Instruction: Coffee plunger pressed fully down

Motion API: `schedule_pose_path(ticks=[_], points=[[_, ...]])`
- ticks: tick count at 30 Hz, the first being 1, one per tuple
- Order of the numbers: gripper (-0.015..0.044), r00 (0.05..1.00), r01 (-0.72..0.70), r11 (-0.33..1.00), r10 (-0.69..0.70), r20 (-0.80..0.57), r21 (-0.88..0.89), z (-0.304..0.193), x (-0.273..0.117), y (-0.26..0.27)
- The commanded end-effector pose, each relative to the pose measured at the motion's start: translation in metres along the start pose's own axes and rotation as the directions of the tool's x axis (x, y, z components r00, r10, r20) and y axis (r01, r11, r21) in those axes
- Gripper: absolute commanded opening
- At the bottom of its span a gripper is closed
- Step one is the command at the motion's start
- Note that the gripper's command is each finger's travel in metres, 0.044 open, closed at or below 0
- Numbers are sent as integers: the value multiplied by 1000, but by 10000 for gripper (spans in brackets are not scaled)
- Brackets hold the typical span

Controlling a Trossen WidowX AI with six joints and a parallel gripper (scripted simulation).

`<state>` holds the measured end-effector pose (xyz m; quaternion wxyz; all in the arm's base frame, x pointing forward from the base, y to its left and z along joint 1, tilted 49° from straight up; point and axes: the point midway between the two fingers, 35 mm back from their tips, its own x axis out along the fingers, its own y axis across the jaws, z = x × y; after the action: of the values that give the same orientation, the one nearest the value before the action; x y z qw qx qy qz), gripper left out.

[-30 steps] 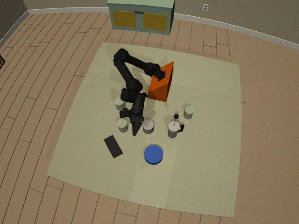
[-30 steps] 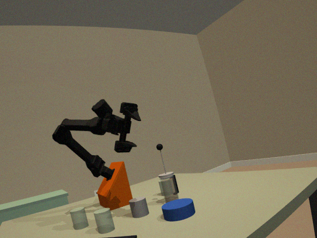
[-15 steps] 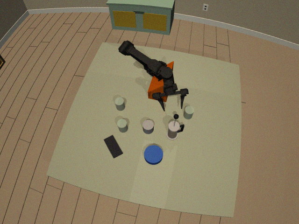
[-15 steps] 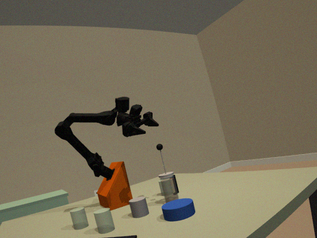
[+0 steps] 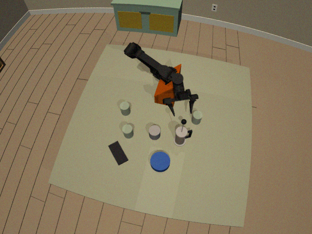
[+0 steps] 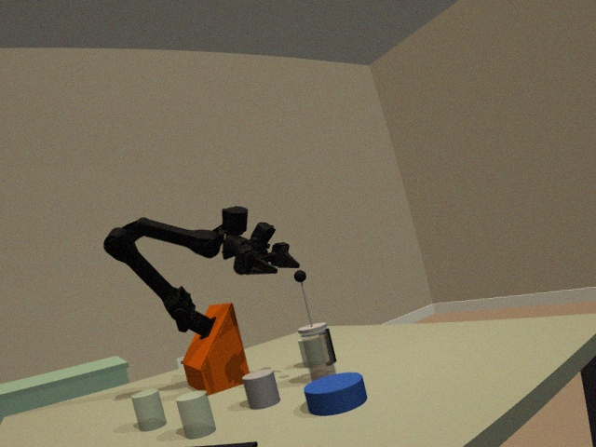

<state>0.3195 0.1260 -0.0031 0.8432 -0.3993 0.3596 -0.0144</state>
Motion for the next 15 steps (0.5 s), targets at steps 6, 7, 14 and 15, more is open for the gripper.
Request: schedule_pose_path(ticks=[6,7,14,15], points=[[440,1000,-7,1000,7,9,-9,-3,8,1],[440,1000,-7,1000,7,9,-9,-3,10,1],[440,1000,-6,1000,6,9,-8,-2,21,1],[440,1000,-6,1000,6,9,-8,-2,23,1]])
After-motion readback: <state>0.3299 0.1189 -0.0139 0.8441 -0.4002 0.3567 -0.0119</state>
